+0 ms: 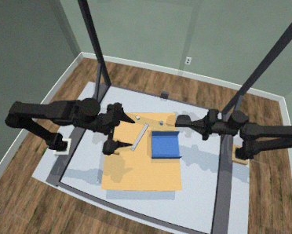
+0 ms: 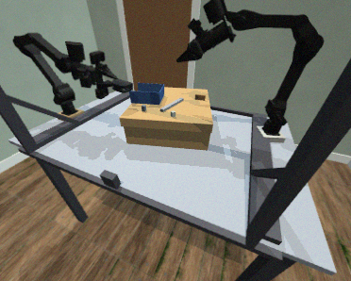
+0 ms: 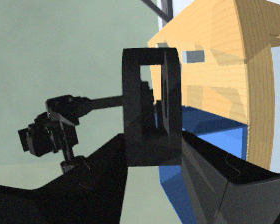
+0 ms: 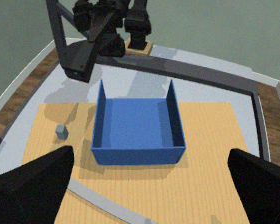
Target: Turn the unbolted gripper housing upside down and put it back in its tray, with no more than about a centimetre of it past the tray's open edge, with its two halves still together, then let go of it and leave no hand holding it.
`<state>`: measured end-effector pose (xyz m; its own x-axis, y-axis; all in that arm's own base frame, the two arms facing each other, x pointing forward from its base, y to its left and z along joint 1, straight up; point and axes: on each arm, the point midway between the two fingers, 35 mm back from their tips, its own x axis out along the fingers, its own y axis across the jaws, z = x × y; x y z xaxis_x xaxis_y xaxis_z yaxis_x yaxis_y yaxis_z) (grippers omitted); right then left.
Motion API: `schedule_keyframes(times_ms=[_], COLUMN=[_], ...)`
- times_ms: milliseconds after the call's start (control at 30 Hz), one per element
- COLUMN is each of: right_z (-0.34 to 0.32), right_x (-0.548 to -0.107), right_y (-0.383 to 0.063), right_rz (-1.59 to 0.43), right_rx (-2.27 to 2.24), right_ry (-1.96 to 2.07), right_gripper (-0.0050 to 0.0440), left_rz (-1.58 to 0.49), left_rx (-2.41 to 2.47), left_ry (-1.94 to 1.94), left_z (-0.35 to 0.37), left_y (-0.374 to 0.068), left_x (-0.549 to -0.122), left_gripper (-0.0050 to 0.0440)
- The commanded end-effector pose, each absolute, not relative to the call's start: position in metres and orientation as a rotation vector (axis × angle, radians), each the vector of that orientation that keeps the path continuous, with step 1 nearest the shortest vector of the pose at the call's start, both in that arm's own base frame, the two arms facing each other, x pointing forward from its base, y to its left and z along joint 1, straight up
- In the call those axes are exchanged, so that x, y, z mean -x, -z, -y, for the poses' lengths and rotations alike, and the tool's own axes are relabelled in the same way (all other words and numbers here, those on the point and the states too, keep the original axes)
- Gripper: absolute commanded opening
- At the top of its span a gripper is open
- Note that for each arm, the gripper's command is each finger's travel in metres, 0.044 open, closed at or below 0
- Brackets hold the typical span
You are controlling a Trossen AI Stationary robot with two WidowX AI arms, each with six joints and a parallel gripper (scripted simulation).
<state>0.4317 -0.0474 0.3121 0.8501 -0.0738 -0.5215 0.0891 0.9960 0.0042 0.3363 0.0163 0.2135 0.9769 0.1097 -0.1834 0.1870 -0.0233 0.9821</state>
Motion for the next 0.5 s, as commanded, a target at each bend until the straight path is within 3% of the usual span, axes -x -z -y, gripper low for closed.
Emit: schedule_keyframes(times_ms=[0,467], right_z=[0.0471,0.0471], right_x=[-0.4284,-0.4284], right_y=[-0.3256,-0.3256], right_rz=[-0.517,-0.517], right_rx=[-0.022,-0.022], right_ry=[0.087,0.087], right_gripper=[0.0437,0.0437], left_rz=[-0.224,-0.254], left_rx=[-1.598,-1.596], left_ry=[0.074,0.142], left_z=[-0.0136,-0.0078], left_y=[-0.2192,-0.2128], left_x=[-0.3391,-0.3429], left_gripper=[0.0114,0.0114])
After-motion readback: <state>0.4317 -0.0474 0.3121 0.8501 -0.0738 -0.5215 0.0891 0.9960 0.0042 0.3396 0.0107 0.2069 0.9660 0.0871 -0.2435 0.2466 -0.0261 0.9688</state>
